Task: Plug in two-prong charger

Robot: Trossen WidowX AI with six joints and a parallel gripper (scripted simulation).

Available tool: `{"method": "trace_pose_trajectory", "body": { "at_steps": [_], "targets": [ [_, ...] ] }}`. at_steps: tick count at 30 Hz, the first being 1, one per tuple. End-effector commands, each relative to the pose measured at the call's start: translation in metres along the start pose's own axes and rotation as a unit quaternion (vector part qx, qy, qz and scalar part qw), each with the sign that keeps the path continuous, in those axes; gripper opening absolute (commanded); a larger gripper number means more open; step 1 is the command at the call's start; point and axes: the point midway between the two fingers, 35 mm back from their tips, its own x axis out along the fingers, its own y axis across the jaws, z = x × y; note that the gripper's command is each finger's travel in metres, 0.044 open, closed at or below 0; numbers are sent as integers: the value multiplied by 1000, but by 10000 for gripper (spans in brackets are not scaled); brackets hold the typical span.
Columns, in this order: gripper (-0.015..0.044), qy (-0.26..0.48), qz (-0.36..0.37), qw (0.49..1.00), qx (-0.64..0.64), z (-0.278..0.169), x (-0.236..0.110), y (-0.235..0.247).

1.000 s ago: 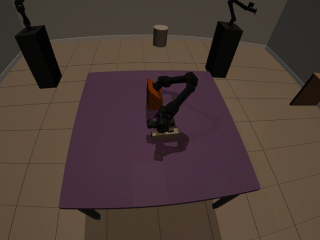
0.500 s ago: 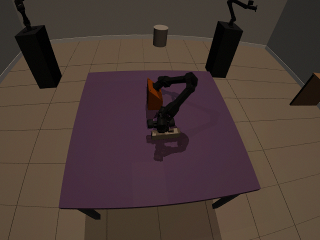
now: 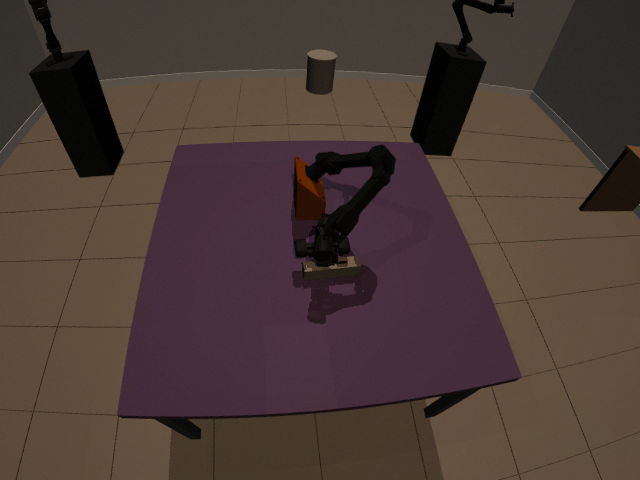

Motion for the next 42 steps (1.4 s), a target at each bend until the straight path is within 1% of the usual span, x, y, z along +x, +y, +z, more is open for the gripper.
{"method": "trace_pose_trajectory", "body": {
  "at_steps": [1, 42],
  "targets": [
    [0, -11, -3, 1000, -11, 12, -1, 1],
    [0, -11, -3, 1000, -11, 10, 0, 1]
  ]
}}
